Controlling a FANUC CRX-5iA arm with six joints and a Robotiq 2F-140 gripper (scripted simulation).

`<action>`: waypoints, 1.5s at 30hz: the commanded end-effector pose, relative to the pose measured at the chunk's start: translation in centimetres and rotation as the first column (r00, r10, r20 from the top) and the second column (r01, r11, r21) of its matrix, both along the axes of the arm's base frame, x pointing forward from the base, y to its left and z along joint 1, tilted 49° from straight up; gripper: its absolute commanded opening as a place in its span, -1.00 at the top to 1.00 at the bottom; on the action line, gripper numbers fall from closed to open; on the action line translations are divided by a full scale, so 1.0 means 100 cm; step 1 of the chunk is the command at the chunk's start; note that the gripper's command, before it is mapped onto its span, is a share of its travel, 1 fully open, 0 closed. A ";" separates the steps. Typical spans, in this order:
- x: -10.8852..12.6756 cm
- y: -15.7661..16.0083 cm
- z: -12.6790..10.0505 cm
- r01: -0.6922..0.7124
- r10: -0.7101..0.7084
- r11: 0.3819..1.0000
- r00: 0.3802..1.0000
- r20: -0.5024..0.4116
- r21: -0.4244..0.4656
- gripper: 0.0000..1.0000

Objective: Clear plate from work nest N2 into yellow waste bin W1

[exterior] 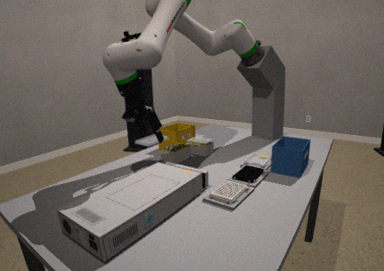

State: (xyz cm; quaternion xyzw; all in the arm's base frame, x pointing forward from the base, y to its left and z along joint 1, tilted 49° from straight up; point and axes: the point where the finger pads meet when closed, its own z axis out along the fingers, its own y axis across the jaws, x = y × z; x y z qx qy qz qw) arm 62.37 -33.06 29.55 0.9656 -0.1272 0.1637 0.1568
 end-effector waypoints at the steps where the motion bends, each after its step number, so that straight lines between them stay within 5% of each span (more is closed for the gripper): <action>1: -0.004 -0.002 -0.002 0.000 0.000 1.000 1.000 0.002 -0.001 0.80; 45: -0.086 -0.034 -0.062 0.000 0.000 1.000 1.000 0.002 -0.001 0.80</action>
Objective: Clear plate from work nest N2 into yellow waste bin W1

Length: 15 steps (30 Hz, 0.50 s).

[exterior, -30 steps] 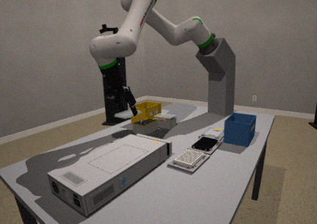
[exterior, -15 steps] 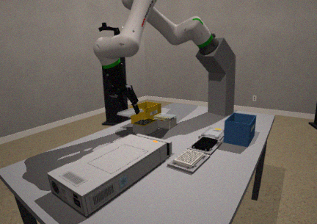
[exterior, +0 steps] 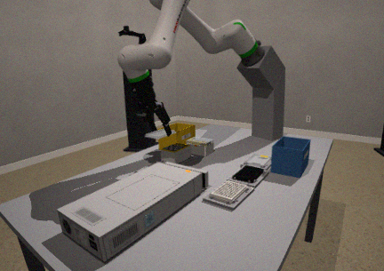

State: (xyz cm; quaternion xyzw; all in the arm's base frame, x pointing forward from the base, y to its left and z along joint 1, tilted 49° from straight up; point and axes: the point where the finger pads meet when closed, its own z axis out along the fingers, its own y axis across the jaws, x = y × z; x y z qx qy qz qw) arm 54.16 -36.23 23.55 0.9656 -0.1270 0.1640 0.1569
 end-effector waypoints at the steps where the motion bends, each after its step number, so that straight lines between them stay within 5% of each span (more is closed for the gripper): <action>1: -0.006 -0.003 -0.004 0.000 0.000 1.000 1.000 0.002 -0.001 0.80; 15: -0.031 -0.012 -0.022 0.000 0.000 1.000 1.000 0.002 -0.001 0.80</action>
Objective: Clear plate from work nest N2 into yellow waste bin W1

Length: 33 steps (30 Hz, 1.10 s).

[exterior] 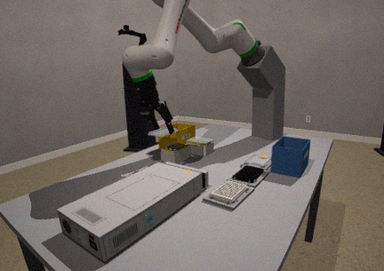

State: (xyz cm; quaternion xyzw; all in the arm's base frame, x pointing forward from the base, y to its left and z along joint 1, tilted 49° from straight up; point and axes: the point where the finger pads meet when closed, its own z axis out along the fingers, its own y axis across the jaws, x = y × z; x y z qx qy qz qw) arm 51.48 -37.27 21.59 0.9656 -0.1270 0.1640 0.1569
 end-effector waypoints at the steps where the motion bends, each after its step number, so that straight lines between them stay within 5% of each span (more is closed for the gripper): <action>1: -0.006 -0.003 -0.004 0.000 0.000 1.000 1.000 0.002 -0.001 0.80; 33: -0.064 -0.025 -0.046 0.000 0.000 1.000 1.000 0.001 -0.001 0.80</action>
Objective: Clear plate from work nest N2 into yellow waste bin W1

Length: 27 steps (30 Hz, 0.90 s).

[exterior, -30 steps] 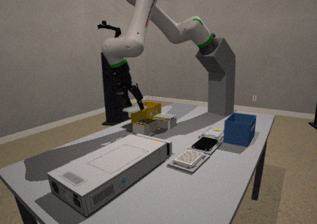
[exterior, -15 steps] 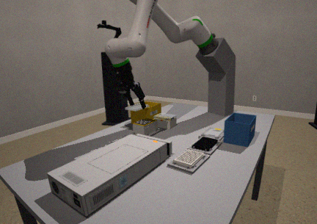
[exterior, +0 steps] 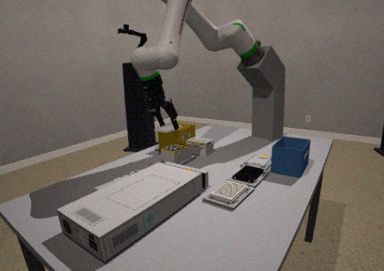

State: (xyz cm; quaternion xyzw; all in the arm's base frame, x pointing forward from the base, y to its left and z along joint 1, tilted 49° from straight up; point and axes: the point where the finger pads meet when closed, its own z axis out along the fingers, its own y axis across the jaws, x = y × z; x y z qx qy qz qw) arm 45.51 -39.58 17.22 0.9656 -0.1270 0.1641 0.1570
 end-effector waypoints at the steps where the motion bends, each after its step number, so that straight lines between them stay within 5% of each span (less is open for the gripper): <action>1: -0.006 -0.003 -0.004 0.000 0.000 1.000 1.000 0.001 -0.001 0.80; 27: -0.051 -0.020 -0.037 0.000 0.000 1.000 1.000 0.001 -0.001 0.80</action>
